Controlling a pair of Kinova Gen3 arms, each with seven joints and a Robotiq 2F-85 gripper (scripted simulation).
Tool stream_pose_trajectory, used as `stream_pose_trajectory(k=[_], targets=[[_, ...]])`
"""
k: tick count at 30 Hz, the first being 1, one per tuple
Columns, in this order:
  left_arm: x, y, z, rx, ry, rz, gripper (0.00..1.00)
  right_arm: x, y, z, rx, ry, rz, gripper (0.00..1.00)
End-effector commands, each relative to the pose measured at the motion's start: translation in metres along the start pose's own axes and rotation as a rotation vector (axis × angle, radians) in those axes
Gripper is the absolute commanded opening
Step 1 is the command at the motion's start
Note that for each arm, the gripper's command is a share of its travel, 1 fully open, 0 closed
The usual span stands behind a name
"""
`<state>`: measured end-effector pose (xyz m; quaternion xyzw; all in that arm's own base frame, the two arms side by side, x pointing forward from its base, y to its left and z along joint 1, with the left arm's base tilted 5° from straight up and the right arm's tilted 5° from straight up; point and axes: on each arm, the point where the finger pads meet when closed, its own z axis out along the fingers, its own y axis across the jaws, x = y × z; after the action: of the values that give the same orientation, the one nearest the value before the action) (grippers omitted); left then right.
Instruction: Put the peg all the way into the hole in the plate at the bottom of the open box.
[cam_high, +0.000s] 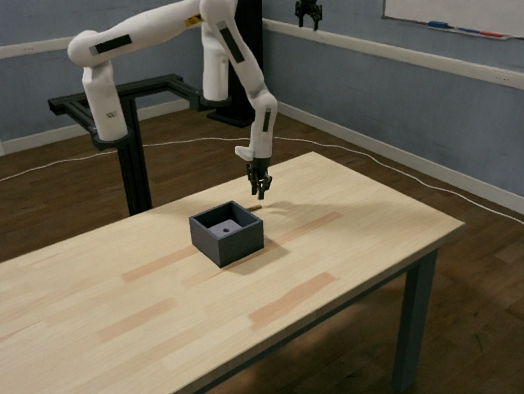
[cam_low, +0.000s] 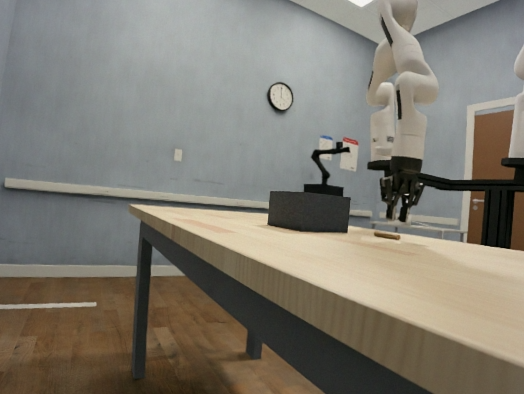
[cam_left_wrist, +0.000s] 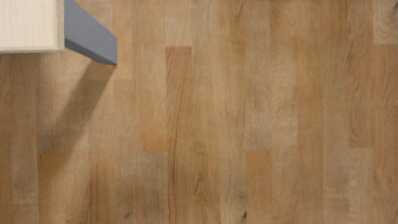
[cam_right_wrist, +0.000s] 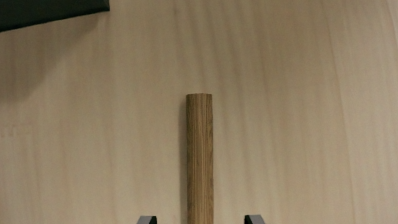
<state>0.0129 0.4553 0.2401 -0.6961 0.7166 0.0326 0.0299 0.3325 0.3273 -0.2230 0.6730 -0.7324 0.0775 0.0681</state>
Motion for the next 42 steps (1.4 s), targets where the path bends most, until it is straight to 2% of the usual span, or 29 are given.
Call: stream_pose_trajectory(k=[1,5,7,12,17,31,42], targets=[[0.000,0.000,-0.001,0.000,-0.002,0.000,1.000,-0.001,-0.001,-0.001,0.000,0.042,0.000,0.476],[0.000,0.000,-0.001,0.000,-0.002,0.000,1.000,-0.001,-0.001,-0.001,0.000,0.081,0.000,0.476],[0.000,0.000,-0.001,0.000,-0.002,0.000,1.000,-0.001,-0.001,-0.001,0.000,0.081,0.000,0.476],[0.000,0.000,-0.001,0.000,-0.002,0.000,1.000,-0.001,-0.001,-0.001,0.000,0.119,0.000,0.476],[0.000,0.000,-0.001,0.000,-0.002,0.000,1.000,-0.001,-0.001,-0.001,0.000,0.139,0.000,0.476],[0.000,0.000,-0.001,0.000,-0.002,0.000,1.000,-0.001,-0.001,0.000,0.000,0.144,0.000,0.476],[0.000,0.000,-0.001,0.000,-0.002,0.000,1.000,-0.003,-0.001,0.014,0.000,0.144,0.000,0.476]])
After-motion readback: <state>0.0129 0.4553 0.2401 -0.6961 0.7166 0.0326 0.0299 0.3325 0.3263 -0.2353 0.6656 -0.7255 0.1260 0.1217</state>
